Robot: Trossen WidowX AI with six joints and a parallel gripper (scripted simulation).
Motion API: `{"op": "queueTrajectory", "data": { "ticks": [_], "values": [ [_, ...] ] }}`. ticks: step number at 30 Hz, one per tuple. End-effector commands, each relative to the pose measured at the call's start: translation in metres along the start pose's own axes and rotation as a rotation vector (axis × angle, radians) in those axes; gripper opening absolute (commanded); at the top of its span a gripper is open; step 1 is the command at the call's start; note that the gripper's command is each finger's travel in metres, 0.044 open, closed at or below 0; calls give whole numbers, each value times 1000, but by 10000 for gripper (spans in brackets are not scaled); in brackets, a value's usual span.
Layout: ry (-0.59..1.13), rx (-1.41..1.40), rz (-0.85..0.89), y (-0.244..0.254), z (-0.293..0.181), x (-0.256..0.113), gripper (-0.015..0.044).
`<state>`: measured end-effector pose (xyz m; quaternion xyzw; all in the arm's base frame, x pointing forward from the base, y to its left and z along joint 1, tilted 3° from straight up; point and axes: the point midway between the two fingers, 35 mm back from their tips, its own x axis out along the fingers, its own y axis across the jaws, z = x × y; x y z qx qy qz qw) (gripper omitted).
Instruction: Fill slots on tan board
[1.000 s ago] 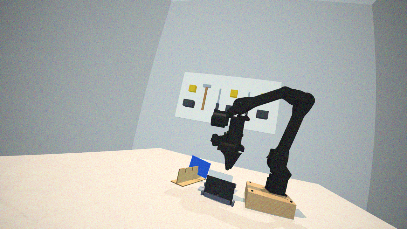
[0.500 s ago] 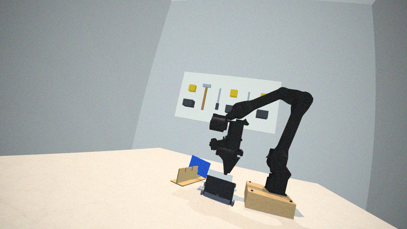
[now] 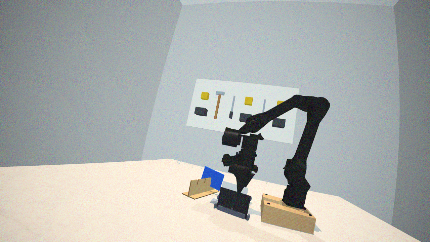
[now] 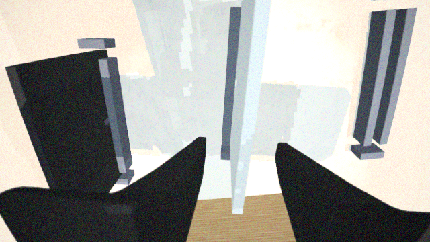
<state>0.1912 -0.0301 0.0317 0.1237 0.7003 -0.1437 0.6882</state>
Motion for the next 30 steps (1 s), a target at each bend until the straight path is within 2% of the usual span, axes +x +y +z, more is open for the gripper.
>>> {"op": "queueTrajectory", "data": {
  "ticks": [1,14,20,24,30],
  "values": [
    [11,-3,3,1,-2,8,185],
    [11,-3,3,1,-2,25,185],
    [11,-3,3,1,-2,25,28],
    [11,-3,3,1,-2,25,1],
    [11,-3,3,1,-2,25,0]
  ]
}}
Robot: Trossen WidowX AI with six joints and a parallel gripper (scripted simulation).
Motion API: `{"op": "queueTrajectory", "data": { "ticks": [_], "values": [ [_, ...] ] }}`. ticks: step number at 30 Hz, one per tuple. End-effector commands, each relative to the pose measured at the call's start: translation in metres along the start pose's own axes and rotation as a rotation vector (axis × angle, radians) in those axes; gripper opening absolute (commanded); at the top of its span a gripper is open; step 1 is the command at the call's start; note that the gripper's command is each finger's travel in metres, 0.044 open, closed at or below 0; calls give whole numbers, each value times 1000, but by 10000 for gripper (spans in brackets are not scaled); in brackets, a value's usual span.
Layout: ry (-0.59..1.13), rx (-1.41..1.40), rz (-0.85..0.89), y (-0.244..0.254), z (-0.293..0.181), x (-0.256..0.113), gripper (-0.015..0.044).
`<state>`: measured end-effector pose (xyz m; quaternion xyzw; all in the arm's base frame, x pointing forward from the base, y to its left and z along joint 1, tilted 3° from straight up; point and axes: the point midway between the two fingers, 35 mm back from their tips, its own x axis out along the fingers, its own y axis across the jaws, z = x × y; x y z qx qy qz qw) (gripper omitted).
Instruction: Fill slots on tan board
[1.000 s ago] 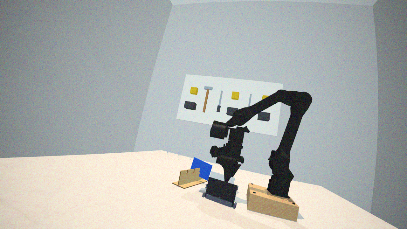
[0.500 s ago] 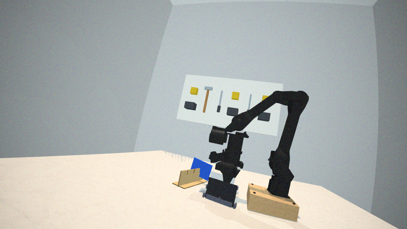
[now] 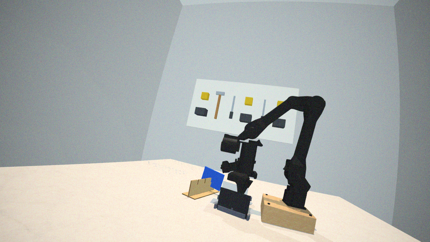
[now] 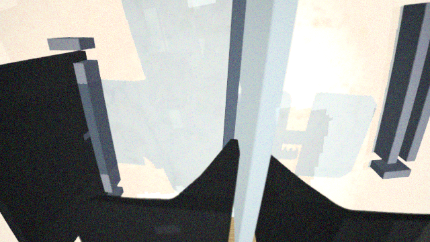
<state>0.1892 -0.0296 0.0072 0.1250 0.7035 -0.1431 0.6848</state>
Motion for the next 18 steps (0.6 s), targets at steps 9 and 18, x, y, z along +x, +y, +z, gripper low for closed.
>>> {"op": "queueTrajectory", "data": {
  "ticks": [9,18],
  "values": [
    [2,-4,2,0,0,-14,0],
    [1,-4,2,0,0,-30,0]
  ]
}}
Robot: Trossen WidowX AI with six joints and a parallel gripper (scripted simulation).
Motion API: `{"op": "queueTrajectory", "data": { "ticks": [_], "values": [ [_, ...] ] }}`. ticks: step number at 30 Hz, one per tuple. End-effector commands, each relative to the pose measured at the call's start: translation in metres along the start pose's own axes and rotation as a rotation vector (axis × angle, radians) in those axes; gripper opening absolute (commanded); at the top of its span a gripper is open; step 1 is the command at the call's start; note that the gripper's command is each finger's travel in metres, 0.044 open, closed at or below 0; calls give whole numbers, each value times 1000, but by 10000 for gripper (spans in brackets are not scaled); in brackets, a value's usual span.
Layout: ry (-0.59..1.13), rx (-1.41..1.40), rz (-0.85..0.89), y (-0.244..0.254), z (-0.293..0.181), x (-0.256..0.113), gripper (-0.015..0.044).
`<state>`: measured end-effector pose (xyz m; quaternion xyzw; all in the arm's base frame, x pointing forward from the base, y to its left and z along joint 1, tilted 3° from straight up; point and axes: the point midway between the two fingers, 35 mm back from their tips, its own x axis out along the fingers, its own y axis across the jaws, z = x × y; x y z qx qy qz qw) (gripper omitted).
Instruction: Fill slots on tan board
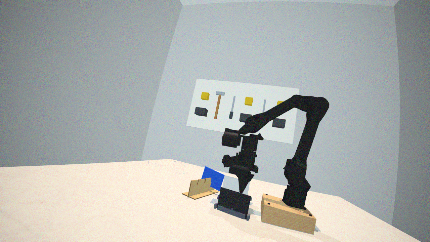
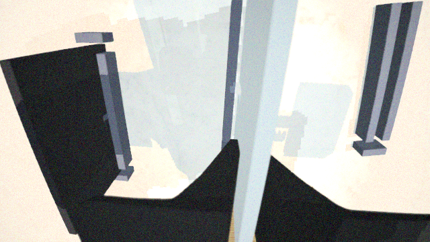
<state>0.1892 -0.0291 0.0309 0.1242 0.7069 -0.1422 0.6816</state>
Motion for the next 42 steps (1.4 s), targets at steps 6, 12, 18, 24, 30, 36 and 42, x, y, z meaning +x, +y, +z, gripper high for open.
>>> {"op": "queueTrajectory", "data": {
  "ticks": [6,12,18,24,30,36,42],
  "values": [
    [-8,-1,4,0,1,-19,0],
    [-8,-1,4,0,1,-32,0],
    [-8,-1,4,0,1,-45,0],
    [-8,-1,4,0,1,-59,0],
    [-8,-1,4,0,1,-73,0],
    [-8,1,4,0,4,-77,0],
    [-10,10,4,2,19,-81,0]
  ]
}}
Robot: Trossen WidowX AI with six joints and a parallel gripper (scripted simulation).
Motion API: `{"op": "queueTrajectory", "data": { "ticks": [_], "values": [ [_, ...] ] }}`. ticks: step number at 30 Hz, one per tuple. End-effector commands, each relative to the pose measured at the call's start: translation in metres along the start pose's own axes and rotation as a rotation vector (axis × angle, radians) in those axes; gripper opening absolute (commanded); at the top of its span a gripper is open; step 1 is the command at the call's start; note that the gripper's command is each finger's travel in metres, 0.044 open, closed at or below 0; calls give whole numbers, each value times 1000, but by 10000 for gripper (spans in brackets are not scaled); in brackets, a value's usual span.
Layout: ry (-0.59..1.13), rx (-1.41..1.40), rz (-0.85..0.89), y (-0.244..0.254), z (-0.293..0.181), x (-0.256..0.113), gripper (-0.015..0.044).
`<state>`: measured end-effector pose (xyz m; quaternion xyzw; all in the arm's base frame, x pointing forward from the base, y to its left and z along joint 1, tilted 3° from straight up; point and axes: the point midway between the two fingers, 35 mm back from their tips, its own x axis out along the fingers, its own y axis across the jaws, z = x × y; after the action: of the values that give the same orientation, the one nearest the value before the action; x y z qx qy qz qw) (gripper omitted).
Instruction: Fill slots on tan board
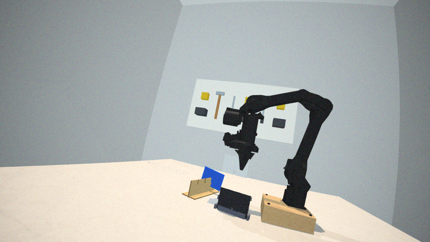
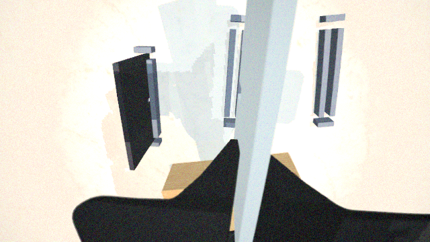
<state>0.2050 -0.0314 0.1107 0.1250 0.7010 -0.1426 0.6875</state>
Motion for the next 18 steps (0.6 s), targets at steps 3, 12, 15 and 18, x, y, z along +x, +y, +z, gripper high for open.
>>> {"op": "queueTrajectory", "data": {
  "ticks": [3,12,15,18],
  "values": [
    [6,13,0,2,14,-2,0],
    [3,27,0,4,37,-4,0],
    [2,31,0,4,45,-4,0],
    [1,35,0,5,53,-4,0]
  ]
}}
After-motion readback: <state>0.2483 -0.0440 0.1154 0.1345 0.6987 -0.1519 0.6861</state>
